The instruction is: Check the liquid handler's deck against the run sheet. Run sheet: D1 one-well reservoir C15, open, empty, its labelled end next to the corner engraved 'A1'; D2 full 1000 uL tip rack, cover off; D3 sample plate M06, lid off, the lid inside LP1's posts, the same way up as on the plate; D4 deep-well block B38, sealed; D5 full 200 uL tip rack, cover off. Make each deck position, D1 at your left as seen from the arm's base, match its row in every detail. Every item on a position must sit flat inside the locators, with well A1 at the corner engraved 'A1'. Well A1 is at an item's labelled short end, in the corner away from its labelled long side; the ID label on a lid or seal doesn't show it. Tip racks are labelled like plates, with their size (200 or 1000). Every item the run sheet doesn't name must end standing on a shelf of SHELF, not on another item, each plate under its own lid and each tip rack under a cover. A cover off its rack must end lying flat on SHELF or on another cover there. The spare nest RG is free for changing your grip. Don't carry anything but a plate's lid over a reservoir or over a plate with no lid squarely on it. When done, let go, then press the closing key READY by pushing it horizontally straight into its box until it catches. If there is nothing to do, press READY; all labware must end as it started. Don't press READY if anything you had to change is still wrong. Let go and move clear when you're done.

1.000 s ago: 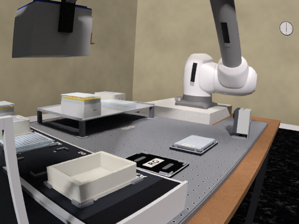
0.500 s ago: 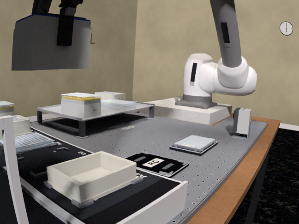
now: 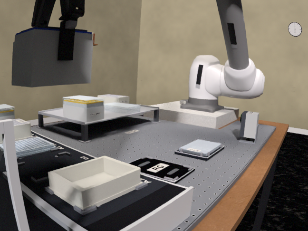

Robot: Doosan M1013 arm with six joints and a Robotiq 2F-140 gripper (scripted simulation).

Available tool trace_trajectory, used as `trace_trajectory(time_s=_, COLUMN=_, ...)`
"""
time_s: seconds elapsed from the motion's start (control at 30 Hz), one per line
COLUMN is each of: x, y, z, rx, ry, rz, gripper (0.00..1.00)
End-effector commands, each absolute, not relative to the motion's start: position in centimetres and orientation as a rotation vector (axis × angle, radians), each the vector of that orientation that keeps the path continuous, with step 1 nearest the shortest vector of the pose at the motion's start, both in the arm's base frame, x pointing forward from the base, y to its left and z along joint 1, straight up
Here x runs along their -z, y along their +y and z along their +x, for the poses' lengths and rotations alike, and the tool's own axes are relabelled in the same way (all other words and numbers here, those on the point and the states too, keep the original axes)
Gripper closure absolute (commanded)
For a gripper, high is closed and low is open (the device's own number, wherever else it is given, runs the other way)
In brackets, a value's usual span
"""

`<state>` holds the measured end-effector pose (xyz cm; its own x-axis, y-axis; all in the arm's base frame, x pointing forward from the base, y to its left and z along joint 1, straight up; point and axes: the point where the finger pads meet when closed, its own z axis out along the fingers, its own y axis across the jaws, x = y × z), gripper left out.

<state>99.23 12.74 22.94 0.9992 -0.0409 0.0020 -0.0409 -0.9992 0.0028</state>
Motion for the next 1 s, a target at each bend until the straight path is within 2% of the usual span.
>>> trace_trajectory(time_s=0.0, x=-22.8, y=12.8, z=99.2, rx=-0.006, ry=-0.064, rz=3.139, gripper=0.90)
trace_trajectory(time_s=0.97, x=-18.4, y=12.7, z=99.3, rx=-0.006, ry=-0.064, rz=3.139, gripper=0.90)
